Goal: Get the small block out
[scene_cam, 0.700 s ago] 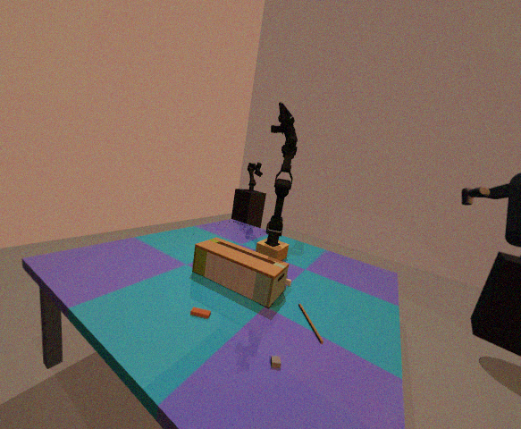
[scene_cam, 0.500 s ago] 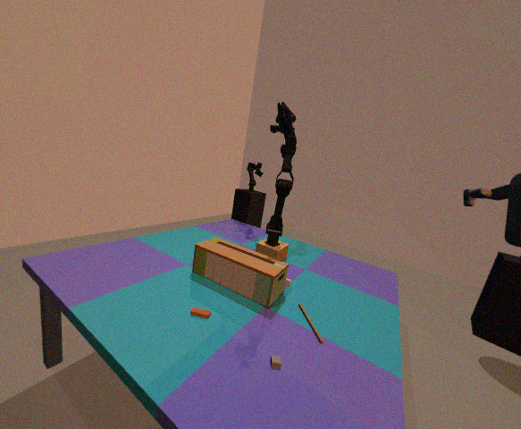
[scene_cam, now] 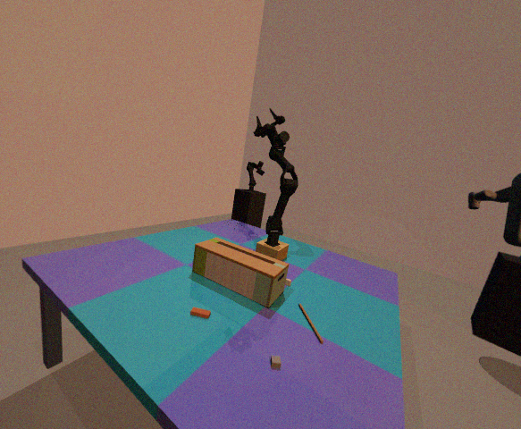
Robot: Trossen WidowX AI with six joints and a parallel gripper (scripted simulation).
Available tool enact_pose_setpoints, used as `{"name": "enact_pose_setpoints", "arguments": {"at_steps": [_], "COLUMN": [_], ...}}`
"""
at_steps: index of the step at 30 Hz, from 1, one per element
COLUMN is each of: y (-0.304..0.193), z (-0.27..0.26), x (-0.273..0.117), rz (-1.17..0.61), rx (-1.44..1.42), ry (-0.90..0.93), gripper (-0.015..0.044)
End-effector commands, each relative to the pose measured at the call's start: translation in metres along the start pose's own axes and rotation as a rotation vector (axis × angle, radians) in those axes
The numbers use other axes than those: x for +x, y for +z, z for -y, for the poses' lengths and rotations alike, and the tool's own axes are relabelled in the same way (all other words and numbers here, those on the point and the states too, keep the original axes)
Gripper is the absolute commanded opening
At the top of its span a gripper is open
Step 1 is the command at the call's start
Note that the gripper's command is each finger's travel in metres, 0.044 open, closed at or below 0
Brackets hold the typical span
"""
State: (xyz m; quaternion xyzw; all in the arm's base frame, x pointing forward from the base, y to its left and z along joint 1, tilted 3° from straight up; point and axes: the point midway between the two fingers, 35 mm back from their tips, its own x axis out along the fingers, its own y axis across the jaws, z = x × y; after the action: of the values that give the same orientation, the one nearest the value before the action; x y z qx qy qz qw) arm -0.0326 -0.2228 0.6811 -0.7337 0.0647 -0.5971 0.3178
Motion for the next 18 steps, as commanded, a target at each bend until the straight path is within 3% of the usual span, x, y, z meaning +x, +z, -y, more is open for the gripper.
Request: {"name": "enact_pose_setpoints", "arguments": {"at_steps": [1,10,18], "y": [0.003,0.023,0.09], "z": [-0.046,-0.124,-0.228], "x": [0.004,0.006,-0.011], "rz": [-0.026,-0.091,-0.236], "rx": [0.281,0.723,1.286], "ry": [0.089,0.27,0.592], "gripper": [0.04,0.04,0.04]}}
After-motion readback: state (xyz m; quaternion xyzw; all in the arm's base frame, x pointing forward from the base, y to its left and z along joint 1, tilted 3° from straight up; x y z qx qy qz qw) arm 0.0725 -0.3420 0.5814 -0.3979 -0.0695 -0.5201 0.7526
